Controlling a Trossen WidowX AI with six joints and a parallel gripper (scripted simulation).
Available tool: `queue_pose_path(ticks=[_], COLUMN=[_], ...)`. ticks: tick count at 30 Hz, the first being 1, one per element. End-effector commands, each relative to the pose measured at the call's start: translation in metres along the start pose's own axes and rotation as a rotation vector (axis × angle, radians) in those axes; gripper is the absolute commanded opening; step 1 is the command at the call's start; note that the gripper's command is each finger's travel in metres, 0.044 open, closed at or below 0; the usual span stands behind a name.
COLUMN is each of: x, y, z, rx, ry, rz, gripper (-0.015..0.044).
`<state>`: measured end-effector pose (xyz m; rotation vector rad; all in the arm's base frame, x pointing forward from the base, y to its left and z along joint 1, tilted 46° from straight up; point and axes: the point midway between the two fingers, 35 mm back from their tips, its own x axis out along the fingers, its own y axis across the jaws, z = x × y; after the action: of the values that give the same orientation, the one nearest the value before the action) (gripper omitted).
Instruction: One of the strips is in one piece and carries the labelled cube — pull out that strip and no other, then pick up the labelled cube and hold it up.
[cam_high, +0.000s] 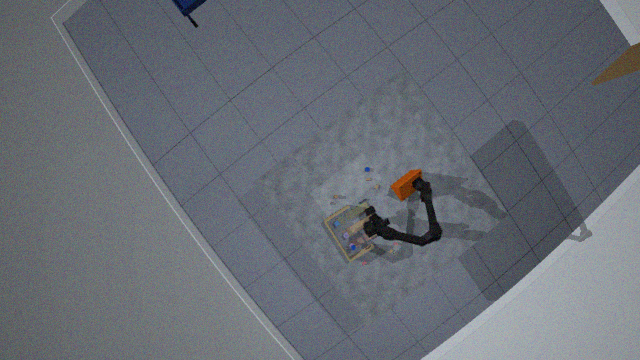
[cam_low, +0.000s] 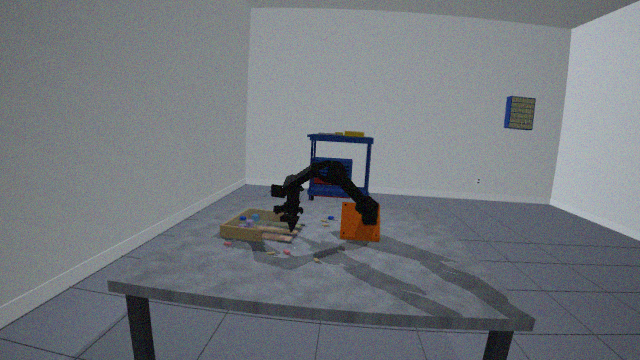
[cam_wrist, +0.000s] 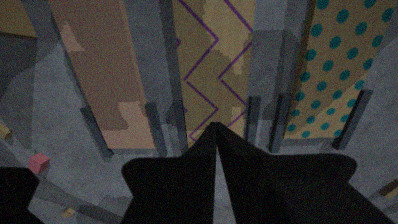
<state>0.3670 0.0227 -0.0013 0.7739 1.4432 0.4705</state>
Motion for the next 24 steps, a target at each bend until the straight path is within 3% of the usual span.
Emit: queue_pose_path(ticks=[1, 24], x=[0.005, 0.006], y=[0.0, -0.001], z=[-0.012, -0.046], rx=[0.003, 0.004], ry=[0.019, 0.021], rz=[0.0, 0.0], gripper=[0.0, 0.0])
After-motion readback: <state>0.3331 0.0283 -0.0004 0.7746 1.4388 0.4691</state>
